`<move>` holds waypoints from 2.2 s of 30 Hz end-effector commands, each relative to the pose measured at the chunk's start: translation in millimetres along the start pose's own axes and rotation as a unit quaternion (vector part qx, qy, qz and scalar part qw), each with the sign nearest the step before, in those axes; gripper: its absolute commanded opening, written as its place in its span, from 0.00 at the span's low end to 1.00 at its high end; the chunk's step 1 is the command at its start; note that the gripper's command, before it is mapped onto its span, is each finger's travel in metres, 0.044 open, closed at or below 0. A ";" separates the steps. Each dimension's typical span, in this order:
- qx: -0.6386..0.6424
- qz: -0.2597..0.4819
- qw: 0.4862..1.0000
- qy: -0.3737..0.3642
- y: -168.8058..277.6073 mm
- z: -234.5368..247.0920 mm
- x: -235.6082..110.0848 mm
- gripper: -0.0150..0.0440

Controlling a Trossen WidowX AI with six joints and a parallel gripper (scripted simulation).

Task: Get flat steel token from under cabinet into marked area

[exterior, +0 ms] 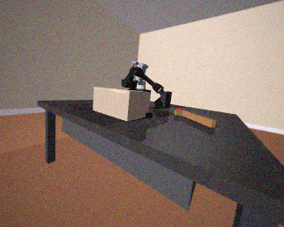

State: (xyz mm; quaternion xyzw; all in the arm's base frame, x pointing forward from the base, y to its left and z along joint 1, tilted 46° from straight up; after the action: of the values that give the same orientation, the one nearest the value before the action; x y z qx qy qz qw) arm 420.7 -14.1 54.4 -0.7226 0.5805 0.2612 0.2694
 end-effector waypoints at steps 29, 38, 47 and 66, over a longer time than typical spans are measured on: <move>0.003 -0.001 1.000 0.001 -4.4 27.2 3.1 0.25; 0.003 -0.001 1.000 0.001 -3.8 35.3 3.1 0.25; 0.003 -0.001 1.000 0.001 -3.2 42.4 3.2 0.25; 0.003 -0.001 1.000 0.001 -2.0 56.9 3.2 0.25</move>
State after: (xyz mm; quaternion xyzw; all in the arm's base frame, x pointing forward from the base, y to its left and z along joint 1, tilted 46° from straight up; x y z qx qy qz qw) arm 420.7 19.3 17.4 -0.7228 0.5818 0.2528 0.2743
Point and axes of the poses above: the point midway between the two fingers, 35 mm back from their tips, its own x axis out along the fingers, its own z axis across the jaws, y = z × x, the point moved 3 cm from there along -x, back along the fingers, and after that the axes turned 4 degrees about x, right-handed, at the moved point
